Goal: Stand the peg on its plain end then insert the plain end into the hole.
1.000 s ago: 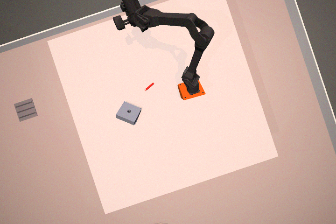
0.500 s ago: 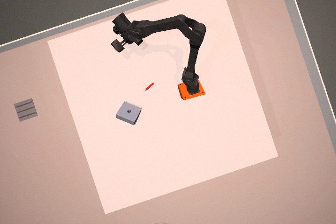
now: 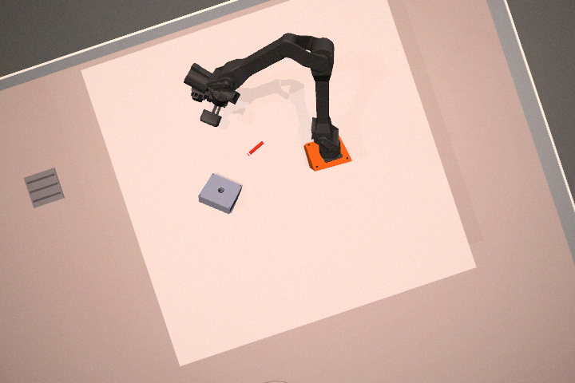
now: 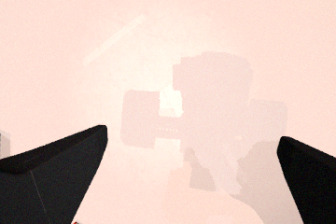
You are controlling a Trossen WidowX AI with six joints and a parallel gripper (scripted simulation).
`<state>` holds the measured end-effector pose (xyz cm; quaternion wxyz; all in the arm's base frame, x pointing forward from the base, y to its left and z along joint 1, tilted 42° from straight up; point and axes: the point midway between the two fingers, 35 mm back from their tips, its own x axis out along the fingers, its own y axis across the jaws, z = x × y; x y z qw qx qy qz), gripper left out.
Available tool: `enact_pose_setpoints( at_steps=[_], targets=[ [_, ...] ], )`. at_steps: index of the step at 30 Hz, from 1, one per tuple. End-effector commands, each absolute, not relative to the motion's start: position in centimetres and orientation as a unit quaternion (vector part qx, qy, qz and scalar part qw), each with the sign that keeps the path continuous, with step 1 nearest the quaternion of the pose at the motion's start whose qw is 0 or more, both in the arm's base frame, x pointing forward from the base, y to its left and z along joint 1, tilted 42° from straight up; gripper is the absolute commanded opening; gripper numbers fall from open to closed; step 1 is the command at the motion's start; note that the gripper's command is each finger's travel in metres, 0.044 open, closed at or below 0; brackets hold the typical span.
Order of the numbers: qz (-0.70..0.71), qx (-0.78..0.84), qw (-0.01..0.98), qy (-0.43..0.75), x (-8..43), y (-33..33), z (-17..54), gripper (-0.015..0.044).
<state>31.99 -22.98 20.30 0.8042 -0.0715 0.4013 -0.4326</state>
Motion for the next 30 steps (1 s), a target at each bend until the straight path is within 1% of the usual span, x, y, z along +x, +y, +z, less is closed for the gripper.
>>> enact_pose_setpoints(
  at_steps=[1, 15, 30],
  targets=[
    [-0.4, -0.105, 0.789, 0.455, 32.3, -21.4, 17.4, 0.044],
    [-0.276, -0.225, 0.72, 0.596, 32.1, -15.9, 9.7, 0.044],
    [-0.133, -0.361, 0.601, 0.7, 29.3, -10.7, 3.6, 0.044]
  ],
)
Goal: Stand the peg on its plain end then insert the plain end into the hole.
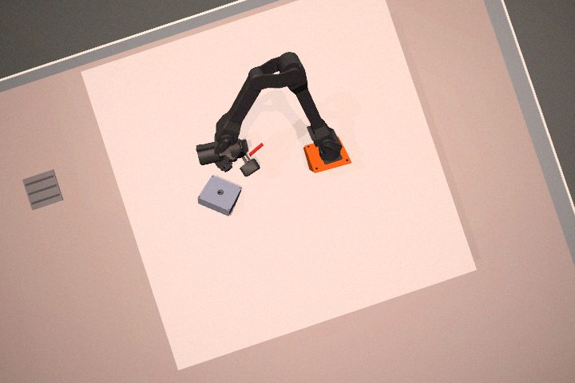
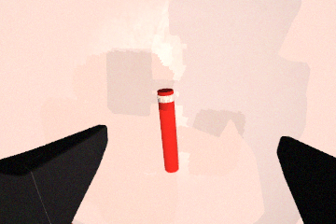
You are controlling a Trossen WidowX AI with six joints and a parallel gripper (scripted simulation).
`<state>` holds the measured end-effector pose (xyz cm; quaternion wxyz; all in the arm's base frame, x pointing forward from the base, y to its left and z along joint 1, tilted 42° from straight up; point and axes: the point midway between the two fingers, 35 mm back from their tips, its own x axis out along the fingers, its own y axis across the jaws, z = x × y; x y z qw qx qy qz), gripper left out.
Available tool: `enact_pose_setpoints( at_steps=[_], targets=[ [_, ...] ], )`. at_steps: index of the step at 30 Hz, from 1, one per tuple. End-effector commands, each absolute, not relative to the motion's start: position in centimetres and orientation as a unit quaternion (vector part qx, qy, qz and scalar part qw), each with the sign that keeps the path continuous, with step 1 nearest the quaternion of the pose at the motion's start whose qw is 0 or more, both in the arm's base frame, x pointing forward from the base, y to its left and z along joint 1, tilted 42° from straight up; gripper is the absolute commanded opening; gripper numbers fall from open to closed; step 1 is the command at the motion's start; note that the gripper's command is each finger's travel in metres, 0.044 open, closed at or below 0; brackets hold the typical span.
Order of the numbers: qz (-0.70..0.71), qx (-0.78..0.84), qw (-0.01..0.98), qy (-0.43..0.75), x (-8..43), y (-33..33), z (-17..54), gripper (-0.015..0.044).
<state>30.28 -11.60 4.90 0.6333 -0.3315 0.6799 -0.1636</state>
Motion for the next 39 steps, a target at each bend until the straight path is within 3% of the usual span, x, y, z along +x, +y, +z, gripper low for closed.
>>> enact_pose_setpoints(
  at_steps=[1, 39],
  targets=[
    [-0.128, -0.365, 0.597, 0.703, 29.2, -10.6, 3.5, 0.044],
    [-0.127, -0.366, 0.595, 0.704, 29.2, -13.8, -0.3, 0.044]
  ],
)
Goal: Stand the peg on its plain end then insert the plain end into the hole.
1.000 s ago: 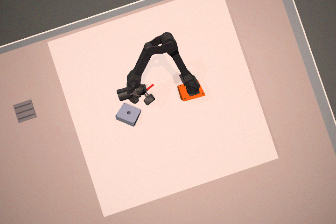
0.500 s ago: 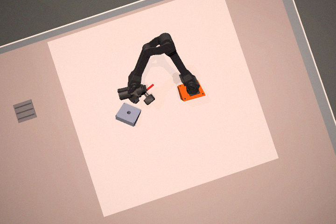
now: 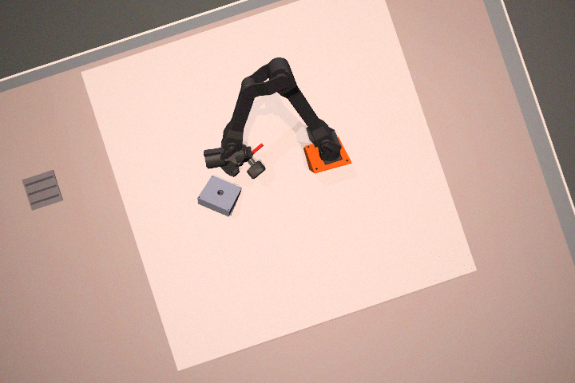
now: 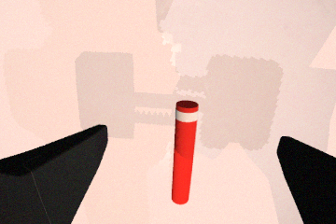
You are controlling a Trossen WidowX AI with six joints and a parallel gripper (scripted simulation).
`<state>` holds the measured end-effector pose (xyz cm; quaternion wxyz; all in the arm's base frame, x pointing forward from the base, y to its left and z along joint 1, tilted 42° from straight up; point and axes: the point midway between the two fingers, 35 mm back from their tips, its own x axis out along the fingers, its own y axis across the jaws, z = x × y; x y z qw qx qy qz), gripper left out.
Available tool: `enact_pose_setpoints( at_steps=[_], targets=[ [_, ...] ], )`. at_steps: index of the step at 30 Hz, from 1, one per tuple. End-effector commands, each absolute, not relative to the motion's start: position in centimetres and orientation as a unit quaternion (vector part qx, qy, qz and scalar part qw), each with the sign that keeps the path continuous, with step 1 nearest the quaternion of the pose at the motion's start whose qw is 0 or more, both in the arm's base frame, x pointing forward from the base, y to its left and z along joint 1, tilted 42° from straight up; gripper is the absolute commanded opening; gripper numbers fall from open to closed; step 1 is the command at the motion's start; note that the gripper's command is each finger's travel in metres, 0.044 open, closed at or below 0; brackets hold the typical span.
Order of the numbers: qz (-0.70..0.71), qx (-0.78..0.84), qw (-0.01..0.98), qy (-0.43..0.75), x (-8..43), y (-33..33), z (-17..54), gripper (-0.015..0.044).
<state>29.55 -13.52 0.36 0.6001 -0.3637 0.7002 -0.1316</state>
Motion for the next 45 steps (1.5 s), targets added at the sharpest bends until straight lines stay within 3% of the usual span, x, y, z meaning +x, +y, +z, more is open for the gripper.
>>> enact_pose_setpoints(
  at_steps=[1, 18, 31, 40, 45],
  targets=[
    [-0.127, -0.366, 0.595, 0.704, 29.2, -13.9, -0.4, 0.044],
    [-0.128, -0.368, 0.594, 0.704, 28.9, -15.6, -2.2, 0.044],
    [-0.128, -0.368, 0.594, 0.704, 28.9, -15.6, -2.2, 0.011],
    [-0.128, -0.368, 0.594, 0.704, 28.9, -15.6, -2.2, 0.011],
    [-0.128, -0.368, 0.594, 0.704, 28.9, -15.6, -2.2, 0.0077]
  ],
)
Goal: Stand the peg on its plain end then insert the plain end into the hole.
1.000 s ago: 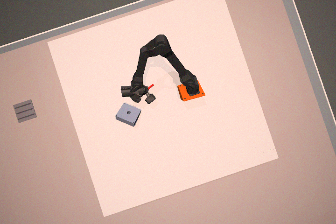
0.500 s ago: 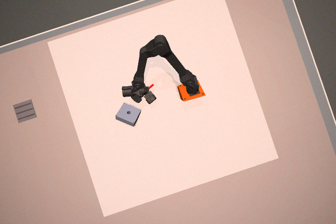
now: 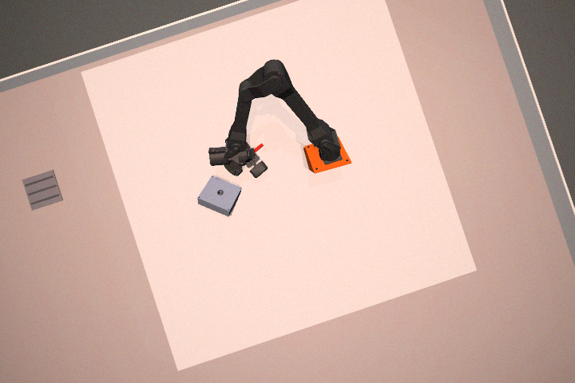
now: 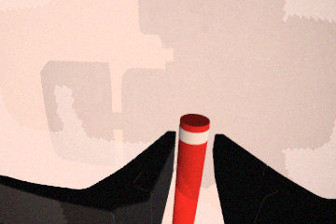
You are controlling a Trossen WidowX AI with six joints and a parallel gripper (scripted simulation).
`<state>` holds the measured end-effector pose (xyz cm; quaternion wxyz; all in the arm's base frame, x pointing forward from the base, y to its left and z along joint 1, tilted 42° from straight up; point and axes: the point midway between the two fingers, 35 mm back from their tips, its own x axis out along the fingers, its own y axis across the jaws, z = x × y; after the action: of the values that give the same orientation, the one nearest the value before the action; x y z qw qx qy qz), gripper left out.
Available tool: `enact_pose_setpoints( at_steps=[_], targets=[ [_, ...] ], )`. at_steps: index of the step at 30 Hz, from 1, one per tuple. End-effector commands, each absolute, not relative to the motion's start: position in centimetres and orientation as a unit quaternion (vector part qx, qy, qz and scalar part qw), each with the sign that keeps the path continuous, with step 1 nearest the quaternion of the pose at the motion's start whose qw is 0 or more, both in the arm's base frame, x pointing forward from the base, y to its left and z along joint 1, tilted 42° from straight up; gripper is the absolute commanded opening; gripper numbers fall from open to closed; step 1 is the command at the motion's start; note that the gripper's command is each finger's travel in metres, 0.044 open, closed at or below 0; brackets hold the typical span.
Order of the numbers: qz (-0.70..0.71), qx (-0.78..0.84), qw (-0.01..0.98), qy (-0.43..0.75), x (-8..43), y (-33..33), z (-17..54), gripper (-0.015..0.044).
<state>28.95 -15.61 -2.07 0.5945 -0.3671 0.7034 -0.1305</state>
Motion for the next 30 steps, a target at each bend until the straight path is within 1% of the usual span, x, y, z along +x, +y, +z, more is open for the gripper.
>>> enact_pose_setpoints(
  at_steps=[1, 5, 12, 30],
  targets=[
    [-0.128, -0.368, 0.594, 0.704, 28.9, -15.6, -2.2, 0.007],
    [-0.128, -0.368, 0.594, 0.704, 28.9, -15.6, -2.2, 0.0049],
    [-0.127, -0.368, 0.599, 0.699, 28.9, -15.5, -2.0, 0.0049],
    [-0.096, -0.377, 0.655, 0.647, 28.3, -15.0, -1.0, 0.0049]
  ],
)
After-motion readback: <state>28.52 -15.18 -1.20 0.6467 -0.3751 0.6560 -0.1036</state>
